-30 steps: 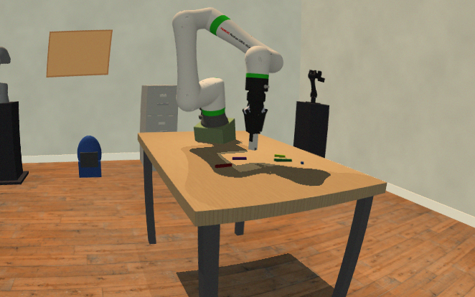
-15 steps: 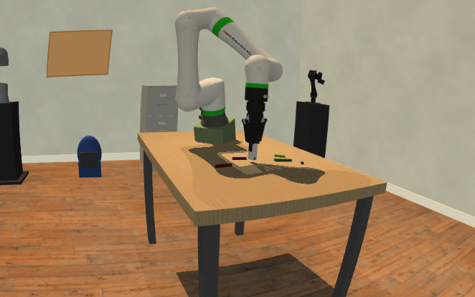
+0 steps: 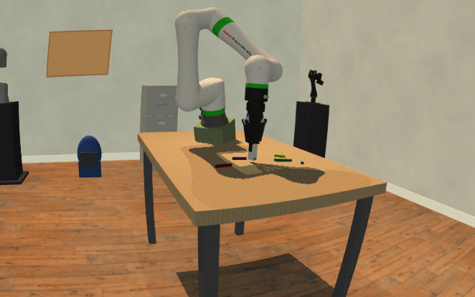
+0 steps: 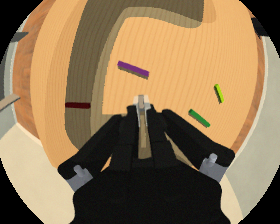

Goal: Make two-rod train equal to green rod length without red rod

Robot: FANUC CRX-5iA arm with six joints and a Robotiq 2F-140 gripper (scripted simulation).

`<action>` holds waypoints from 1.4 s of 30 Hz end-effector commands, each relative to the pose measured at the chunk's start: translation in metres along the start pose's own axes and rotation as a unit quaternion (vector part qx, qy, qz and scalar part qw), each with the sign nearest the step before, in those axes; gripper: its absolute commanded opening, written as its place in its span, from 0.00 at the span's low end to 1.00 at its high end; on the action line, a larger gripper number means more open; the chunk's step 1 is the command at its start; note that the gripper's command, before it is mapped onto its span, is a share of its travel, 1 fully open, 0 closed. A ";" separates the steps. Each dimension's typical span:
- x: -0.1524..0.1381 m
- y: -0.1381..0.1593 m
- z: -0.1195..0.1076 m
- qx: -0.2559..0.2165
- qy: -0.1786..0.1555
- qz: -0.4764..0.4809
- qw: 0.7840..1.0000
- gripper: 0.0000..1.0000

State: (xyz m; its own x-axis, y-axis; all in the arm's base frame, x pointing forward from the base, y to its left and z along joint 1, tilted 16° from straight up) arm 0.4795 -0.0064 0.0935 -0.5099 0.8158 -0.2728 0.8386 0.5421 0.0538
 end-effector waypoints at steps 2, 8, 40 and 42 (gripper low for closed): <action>0.000 0.000 0.000 0.000 0.000 0.000 1.000 0.03; 0.000 0.000 0.000 0.000 0.000 0.000 1.000 0.03; 0.000 0.000 0.010 0.000 0.000 0.000 1.000 0.03; 0.000 0.000 0.011 0.000 0.000 0.000 1.000 0.03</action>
Point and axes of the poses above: the point where the finger pads meet when closed, its own z axis out along the fingers, its own x axis across the jaws, y = z × x, the point moved 5 cm from there along -z, back along the fingers, and after that the axes turned 13 degrees about -z, right-handed, at the moved point
